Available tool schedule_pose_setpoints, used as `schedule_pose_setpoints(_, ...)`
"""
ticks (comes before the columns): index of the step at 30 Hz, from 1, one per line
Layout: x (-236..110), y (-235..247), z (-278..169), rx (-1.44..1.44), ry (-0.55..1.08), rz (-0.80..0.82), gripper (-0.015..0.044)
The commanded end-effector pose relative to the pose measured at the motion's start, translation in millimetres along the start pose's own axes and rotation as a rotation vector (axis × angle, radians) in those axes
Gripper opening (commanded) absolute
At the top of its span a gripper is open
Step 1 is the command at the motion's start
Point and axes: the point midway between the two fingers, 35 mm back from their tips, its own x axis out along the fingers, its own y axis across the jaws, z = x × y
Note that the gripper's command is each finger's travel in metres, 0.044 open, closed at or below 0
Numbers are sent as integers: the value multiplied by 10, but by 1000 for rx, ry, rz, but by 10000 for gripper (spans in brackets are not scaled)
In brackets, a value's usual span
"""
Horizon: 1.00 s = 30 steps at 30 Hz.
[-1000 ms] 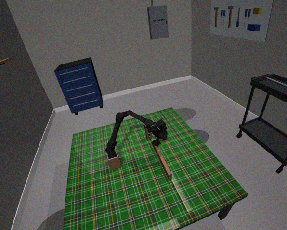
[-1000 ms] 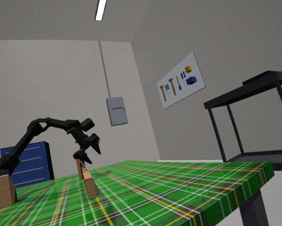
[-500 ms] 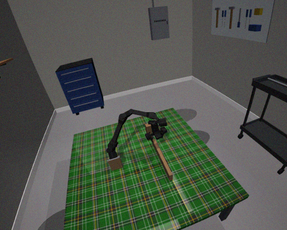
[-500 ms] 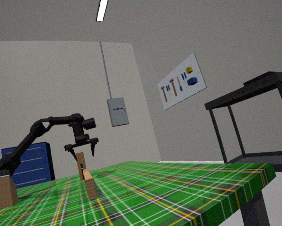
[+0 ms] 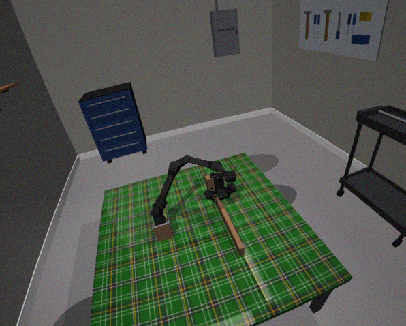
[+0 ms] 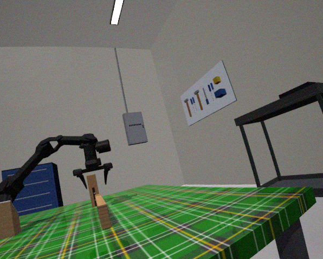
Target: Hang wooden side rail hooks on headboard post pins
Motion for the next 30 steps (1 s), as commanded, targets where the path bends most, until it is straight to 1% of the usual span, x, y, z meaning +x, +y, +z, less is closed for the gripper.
schedule_pose_setpoints(1,115,-12,-20,3,5,-5,440)
schedule_pose_setpoints(6,256,-13,-22,3,5,-5,440)
schedule_pose_setpoints(11,289,-11,-21,3,5,-5,440)
schedule_pose_setpoints(30,595,1,-21,3,5,-5,440)
